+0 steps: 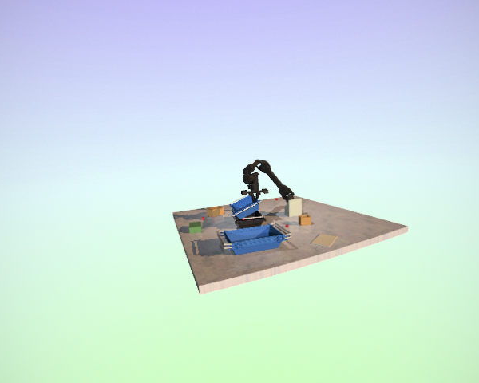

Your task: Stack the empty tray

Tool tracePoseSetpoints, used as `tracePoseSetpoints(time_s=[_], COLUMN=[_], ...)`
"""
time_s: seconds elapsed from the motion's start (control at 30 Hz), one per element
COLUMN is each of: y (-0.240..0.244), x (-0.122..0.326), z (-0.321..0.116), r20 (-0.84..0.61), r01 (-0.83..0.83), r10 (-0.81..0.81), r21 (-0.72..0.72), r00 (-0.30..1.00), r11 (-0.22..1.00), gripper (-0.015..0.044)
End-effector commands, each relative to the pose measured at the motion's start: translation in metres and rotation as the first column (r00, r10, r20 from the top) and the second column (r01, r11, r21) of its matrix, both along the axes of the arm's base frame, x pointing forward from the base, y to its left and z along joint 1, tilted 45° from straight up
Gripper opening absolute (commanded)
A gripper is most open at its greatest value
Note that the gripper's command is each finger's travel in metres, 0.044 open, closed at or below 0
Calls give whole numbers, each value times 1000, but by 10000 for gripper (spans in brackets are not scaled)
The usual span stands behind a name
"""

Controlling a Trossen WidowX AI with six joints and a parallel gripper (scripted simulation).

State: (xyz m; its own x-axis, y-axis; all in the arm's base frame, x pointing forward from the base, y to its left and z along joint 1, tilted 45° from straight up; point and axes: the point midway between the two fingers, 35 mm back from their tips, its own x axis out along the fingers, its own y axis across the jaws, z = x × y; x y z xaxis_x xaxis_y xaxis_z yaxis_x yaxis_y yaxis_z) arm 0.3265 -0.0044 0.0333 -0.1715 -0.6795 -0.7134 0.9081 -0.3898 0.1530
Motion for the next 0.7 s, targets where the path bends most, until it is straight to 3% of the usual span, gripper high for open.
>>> tracePoseSetpoints(time_s=[0.0,0.67], y=[-3,-8], x=[-5,-14], z=[-3,-12], r20=[-1,-1], r01=[6,6], r10=[-6,-6], r21=[5,5], r00=[1000,1000], r11=[1000,1000], gripper=[0,0])
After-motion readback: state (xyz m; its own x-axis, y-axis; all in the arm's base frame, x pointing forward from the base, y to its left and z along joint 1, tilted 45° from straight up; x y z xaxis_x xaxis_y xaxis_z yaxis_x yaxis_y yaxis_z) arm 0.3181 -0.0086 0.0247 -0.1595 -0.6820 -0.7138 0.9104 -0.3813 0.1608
